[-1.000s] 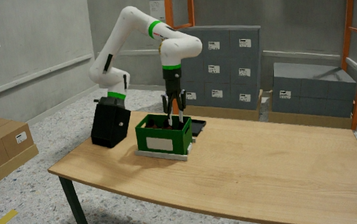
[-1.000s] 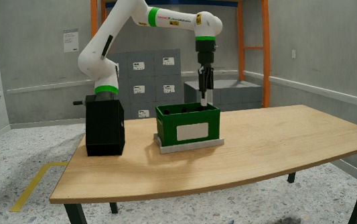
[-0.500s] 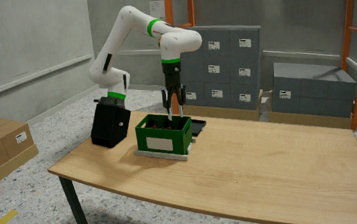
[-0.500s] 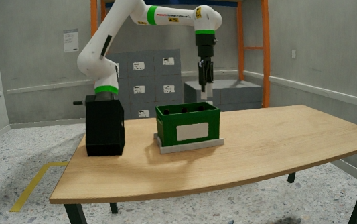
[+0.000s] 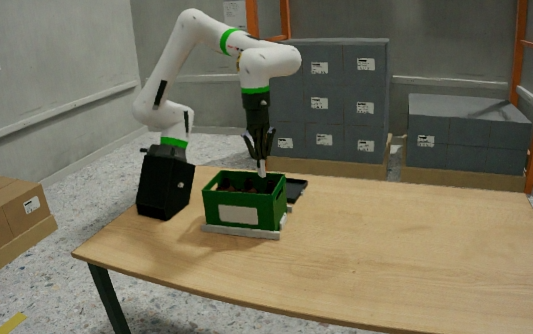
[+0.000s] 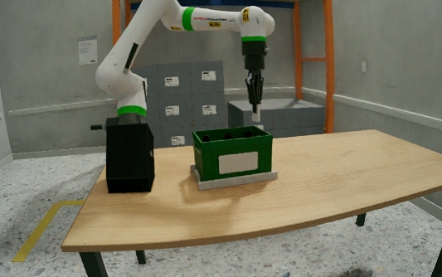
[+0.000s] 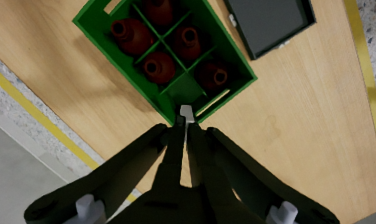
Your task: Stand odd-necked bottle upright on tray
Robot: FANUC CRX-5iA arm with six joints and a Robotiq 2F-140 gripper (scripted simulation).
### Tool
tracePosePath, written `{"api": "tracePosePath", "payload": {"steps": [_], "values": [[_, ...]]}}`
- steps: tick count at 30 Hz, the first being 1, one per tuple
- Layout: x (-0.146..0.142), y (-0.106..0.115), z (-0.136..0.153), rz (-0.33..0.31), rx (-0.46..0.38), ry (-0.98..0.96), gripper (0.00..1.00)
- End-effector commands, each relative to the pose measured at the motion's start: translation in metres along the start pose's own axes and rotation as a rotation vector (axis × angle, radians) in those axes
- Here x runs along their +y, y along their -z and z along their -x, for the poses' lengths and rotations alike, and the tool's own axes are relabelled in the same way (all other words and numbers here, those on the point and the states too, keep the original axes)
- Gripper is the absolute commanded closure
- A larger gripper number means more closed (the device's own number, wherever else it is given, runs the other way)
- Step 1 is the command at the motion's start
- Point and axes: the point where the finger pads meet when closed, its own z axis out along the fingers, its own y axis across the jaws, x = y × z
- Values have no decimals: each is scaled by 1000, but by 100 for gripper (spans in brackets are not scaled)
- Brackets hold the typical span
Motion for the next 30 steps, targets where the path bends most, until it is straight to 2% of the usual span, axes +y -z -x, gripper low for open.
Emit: {"api": "tracePosePath", "payload": {"steps": [1, 27, 30], "values": [[0, 1, 0, 0, -2, 0, 90], [1, 1, 0, 0, -2, 0, 90], [26, 1, -22, -1, -2, 0, 90]]}}
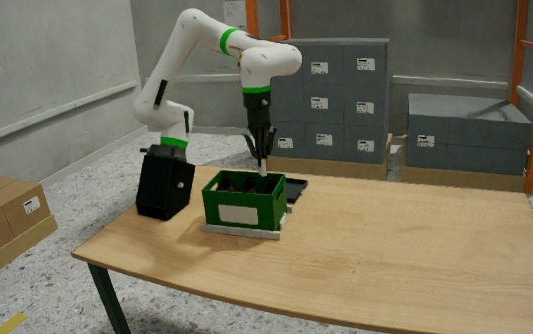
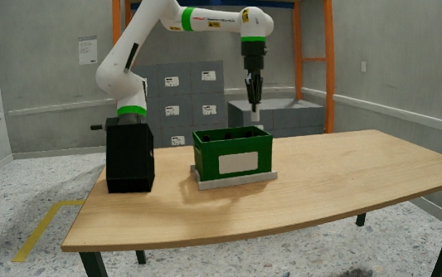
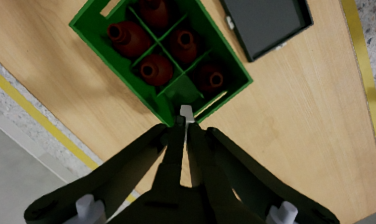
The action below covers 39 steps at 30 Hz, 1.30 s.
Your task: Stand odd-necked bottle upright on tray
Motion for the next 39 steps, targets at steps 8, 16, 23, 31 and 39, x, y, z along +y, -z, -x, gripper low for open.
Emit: {"api": "tracePosePath", "payload": {"steps": [8, 16, 23, 31, 39], "values": [[56, 1, -52, 0, -2, 1, 90], [56, 1, -52, 0, -2, 1, 56], [56, 1, -52, 0, -2, 1, 56], [56, 1, -52, 0, -2, 1, 56], [56, 1, -52, 0, -2, 1, 56]]}}
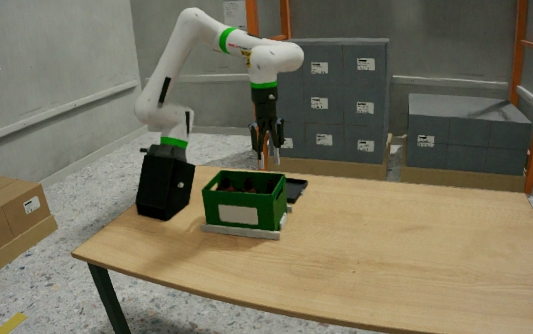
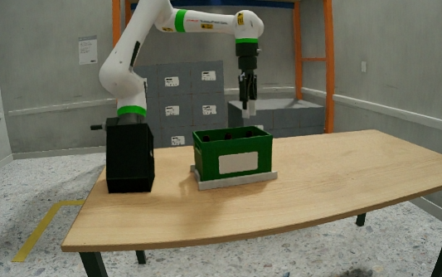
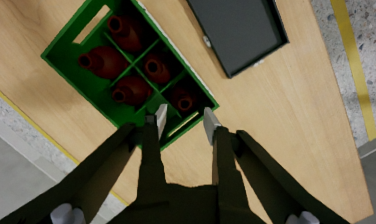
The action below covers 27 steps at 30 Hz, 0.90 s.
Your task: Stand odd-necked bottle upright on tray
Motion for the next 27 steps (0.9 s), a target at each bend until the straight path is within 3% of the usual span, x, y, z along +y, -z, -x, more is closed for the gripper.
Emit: {"api": "tracePosePath", "payload": {"steps": [1, 27], "values": [[0, 1, 0, 0, -2, 0, 56], [0, -8, 1, 0, -2, 0, 56]]}}
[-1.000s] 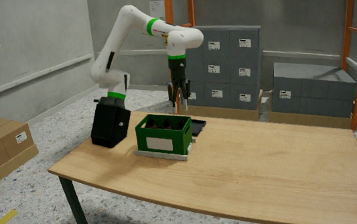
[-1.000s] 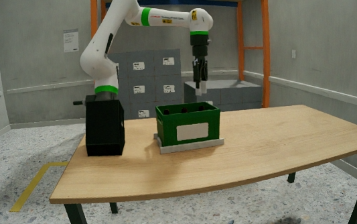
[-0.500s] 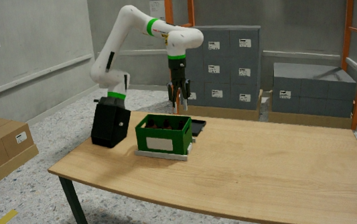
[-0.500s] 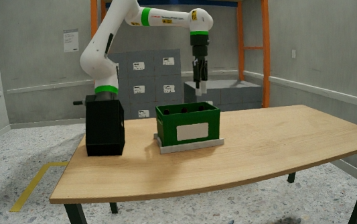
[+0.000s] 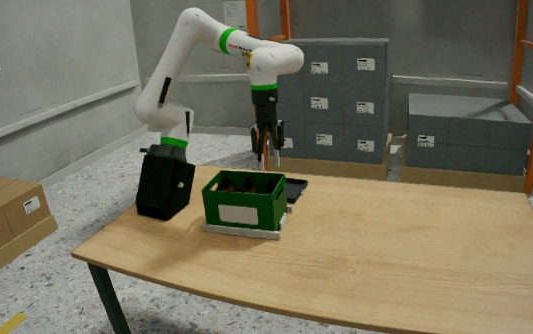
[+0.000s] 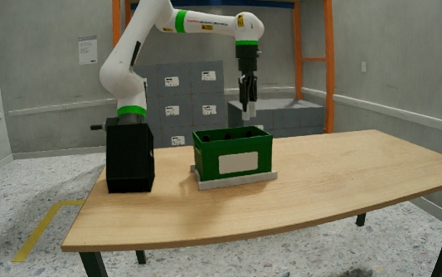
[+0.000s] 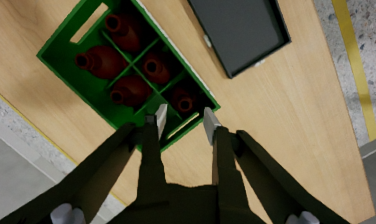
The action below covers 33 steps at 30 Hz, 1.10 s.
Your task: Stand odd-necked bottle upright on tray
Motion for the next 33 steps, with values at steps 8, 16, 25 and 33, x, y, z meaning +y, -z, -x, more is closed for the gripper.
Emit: {"api": "tracePosePath", "payload": {"steps": [8, 16, 25, 33], "values": [[0, -11, 1, 0, -2, 0, 56], [0, -19, 1, 0, -2, 0, 56], [0, -29, 1, 0, -2, 0, 56], [0, -33, 1, 0, -2, 0, 56]]}}
